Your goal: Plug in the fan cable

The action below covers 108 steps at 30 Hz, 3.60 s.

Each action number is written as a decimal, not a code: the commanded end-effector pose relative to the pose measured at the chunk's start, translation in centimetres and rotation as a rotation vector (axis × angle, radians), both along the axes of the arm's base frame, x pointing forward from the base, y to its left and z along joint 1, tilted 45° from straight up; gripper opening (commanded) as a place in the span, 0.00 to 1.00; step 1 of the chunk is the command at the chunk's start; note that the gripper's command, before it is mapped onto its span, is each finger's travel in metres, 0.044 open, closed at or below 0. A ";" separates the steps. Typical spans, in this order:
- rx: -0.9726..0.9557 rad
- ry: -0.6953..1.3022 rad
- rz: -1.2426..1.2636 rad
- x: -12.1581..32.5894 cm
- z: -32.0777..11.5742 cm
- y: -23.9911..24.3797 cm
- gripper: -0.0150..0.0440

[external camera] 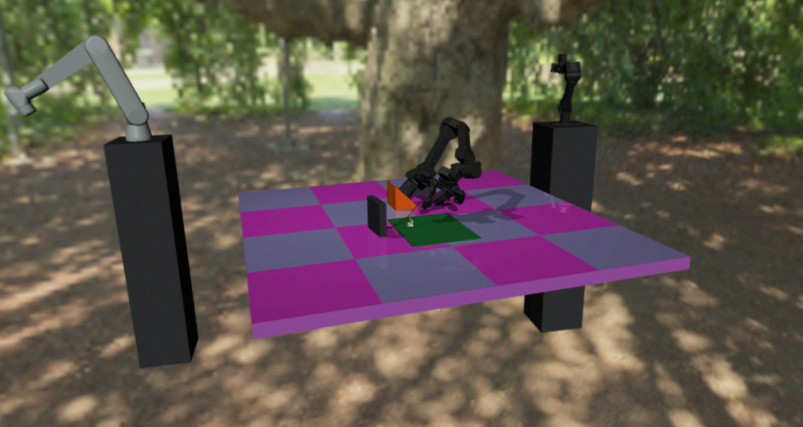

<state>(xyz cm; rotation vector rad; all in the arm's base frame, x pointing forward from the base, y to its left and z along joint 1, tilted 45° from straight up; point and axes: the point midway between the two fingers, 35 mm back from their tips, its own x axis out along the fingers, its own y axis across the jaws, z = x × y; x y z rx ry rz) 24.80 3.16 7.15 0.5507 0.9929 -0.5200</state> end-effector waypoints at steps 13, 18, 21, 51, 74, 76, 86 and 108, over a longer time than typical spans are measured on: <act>-0.004 -0.271 -0.121 -0.1 1.3 0.4 0.25; 0.012 -0.355 -0.159 -0.2 1.8 0.5 0.25; 0.025 -0.406 -0.182 -0.3 2.1 0.6 0.25; 0.036 -0.433 -0.194 -0.4 2.8 0.0 0.25; 0.040 -0.433 -0.199 -0.6 1.9 1.7 0.25; 0.040 -0.433 -0.199 -0.7 1.8 1.8 0.25; 0.040 -0.433 -0.199 -0.8 1.2 2.6 0.25; 0.041 -0.432 -0.200 -1.0 -0.2 4.0 0.25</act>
